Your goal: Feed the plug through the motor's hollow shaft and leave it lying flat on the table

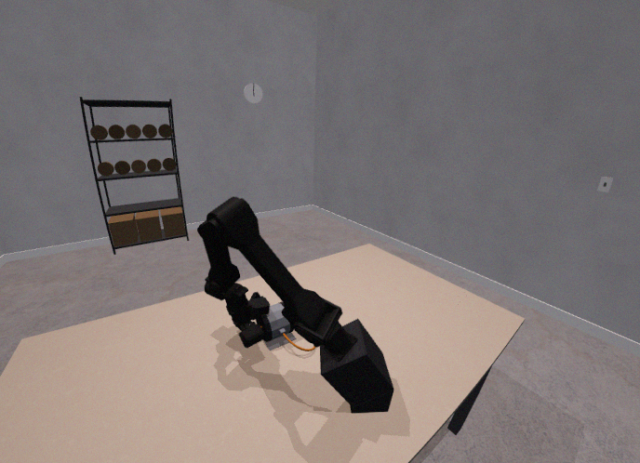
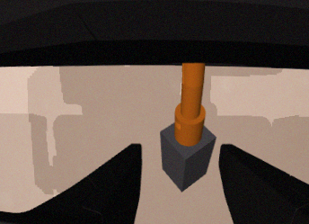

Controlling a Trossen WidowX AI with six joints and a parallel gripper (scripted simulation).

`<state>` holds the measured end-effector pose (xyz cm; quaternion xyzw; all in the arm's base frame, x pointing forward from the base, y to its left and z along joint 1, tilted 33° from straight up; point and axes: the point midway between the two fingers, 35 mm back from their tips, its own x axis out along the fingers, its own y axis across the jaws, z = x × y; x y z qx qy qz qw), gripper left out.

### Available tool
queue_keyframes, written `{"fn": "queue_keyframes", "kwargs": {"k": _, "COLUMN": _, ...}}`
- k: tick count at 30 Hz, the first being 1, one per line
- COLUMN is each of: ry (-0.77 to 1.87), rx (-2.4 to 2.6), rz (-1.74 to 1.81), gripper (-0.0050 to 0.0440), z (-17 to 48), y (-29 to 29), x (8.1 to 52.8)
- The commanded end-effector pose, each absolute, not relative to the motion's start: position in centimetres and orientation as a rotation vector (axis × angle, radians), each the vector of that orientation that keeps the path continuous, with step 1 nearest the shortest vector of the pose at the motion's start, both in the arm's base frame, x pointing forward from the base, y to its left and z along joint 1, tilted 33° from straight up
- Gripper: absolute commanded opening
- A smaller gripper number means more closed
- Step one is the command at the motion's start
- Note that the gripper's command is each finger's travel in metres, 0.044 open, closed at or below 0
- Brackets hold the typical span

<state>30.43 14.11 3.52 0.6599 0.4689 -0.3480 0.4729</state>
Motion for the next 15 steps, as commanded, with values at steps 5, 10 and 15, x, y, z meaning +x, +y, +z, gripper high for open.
{"fn": "queue_keyframes", "kwargs": {"k": 5, "ry": 1.148, "rx": 1.615, "rz": -0.852, "gripper": 0.0127, "z": 3.52, "y": 14.11, "x": 30.43}}
{"fn": "queue_keyframes", "kwargs": {"k": 10, "ry": 1.148, "rx": 1.615, "rz": -0.852, "gripper": 0.0093, "z": 3.52, "y": 14.11, "x": 30.43}}
{"fn": "queue_keyframes", "kwargs": {"k": 15, "ry": 1.148, "rx": 1.615, "rz": -0.852, "gripper": 0.0073, "z": 3.52, "y": 14.11, "x": 30.43}}
